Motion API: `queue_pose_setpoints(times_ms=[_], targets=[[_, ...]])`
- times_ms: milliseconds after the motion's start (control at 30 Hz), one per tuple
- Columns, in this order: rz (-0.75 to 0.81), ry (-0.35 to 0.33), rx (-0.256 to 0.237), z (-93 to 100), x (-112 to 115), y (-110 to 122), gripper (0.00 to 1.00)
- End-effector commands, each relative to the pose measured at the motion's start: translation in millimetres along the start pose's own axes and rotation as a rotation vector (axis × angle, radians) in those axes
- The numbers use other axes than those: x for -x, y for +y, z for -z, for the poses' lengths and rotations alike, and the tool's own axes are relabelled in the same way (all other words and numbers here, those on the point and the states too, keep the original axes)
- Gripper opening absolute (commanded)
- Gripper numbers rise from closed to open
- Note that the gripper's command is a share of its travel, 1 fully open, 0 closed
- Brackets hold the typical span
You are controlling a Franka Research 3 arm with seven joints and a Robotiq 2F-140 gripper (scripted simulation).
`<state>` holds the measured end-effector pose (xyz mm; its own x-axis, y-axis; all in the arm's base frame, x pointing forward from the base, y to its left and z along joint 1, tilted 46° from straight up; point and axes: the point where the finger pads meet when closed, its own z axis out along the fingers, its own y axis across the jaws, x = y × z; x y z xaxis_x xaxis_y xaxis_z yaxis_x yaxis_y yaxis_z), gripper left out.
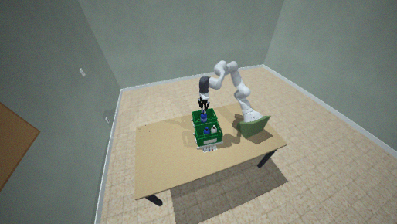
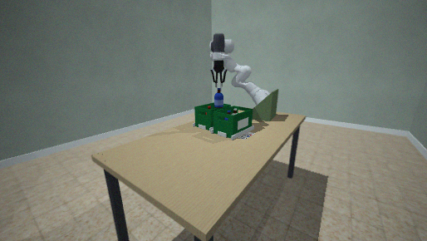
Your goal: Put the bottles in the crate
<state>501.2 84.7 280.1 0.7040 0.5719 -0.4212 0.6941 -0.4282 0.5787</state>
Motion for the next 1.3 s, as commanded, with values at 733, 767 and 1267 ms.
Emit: queue_pose_setpoints(times_ms=[733, 767, 1267], targets=[[-0.015, 0.009, 0.011, 6.8, -48.8, -4.9, 0.00], [-0.015, 0.009, 0.011, 6.8, -50.8, -5.1, 0.00], [-0.015, 0.009, 0.011, 7.0, -76.7, -8.2, 0.00]])
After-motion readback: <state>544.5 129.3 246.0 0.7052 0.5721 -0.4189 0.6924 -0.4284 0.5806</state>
